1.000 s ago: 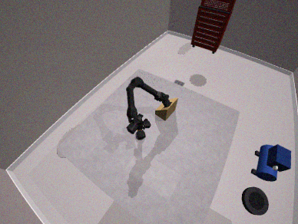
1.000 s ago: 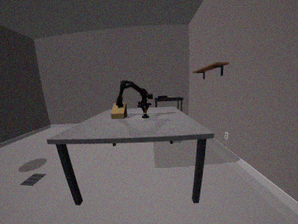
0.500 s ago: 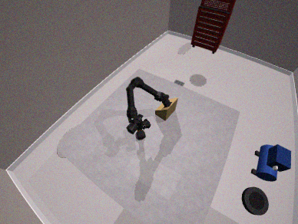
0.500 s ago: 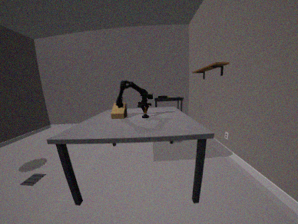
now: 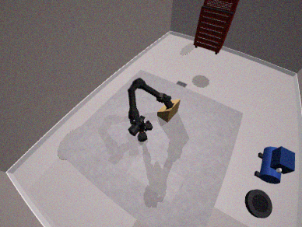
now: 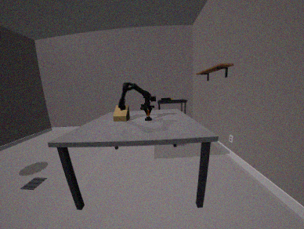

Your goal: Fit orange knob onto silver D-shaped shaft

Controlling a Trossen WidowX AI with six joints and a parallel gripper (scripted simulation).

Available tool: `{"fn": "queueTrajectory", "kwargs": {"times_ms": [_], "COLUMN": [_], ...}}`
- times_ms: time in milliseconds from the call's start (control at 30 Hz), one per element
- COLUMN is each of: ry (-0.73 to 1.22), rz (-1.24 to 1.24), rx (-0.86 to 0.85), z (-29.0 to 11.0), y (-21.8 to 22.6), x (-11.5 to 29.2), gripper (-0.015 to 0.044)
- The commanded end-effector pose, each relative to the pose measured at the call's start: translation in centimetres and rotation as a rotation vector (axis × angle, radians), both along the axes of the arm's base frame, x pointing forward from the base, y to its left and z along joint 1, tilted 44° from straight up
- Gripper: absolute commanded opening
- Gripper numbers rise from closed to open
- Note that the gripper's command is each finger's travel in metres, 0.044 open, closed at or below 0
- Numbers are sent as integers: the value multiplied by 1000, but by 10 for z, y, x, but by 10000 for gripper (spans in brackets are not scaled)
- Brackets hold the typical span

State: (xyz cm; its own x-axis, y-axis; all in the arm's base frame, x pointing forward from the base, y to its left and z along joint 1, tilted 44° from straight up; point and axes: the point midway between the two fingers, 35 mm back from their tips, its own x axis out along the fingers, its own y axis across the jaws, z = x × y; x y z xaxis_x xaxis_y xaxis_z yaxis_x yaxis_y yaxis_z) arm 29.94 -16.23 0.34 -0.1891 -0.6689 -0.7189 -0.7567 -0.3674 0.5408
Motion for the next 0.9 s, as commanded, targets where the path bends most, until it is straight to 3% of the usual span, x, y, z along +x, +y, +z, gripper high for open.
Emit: {"fn": "queueTrajectory", "kwargs": {"times_ms": [0, 867], "ry": [-11, 18], "rz": [-11, 20], "rx": [-5, 2], "z": [0, -6], "y": [0, -8], "x": [0, -1], "gripper": [0, 0]}}
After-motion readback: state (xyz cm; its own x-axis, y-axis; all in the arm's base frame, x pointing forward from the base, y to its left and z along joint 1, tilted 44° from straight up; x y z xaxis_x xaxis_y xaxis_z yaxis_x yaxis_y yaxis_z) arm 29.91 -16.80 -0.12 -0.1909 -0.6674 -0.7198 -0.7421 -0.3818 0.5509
